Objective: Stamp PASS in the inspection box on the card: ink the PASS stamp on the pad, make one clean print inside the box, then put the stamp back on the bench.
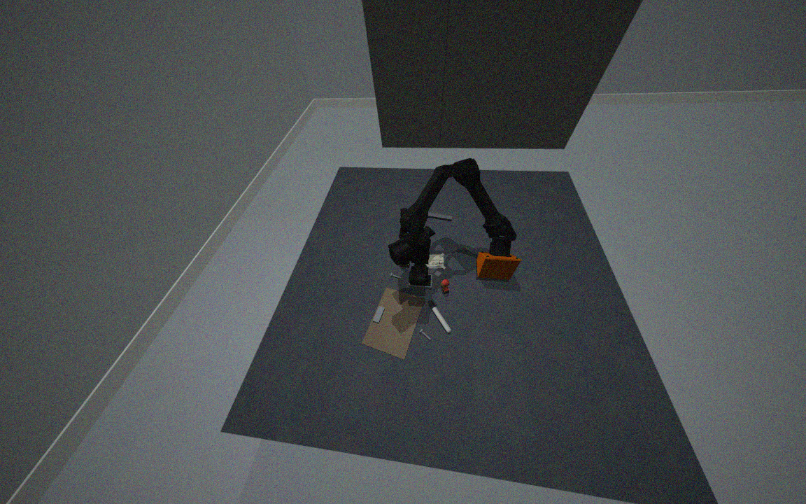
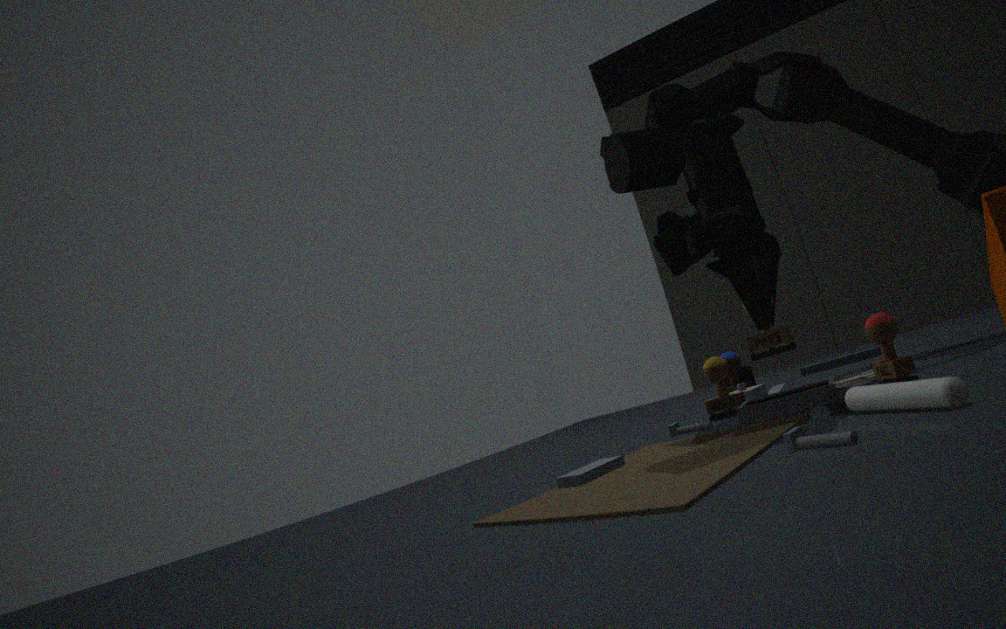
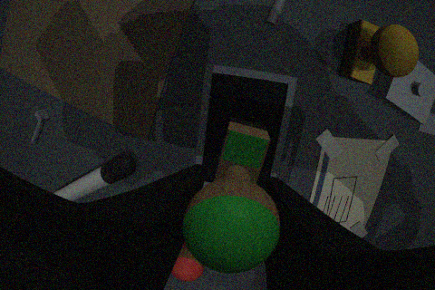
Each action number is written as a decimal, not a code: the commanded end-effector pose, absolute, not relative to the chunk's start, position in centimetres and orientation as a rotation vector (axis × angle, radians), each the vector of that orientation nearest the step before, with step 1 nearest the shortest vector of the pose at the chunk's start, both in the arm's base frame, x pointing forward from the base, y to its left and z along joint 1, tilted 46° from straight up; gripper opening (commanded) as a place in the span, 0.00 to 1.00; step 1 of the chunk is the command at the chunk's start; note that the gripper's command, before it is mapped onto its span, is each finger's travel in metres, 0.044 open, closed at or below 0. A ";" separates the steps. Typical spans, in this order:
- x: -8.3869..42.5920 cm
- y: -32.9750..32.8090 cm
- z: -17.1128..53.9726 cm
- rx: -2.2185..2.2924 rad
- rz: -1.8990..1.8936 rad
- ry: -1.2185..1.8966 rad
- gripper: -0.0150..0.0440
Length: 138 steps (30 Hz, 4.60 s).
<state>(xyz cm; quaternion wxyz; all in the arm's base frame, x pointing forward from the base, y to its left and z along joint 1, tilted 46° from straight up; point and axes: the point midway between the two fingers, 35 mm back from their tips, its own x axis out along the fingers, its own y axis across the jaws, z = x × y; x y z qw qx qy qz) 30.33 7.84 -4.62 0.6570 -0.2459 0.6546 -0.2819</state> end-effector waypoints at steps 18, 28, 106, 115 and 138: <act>30.4 6.8 -5.6 -0.564 -0.637 1.481 0.25; 30.3 6.4 -6.0 -0.563 -0.637 1.480 0.25; 30.2 4.8 -7.5 -0.557 -0.645 1.476 0.25; 30.2 4.7 -7.6 -0.557 -0.645 1.476 0.25; 30.2 4.7 -7.6 -0.557 -0.645 1.476 0.25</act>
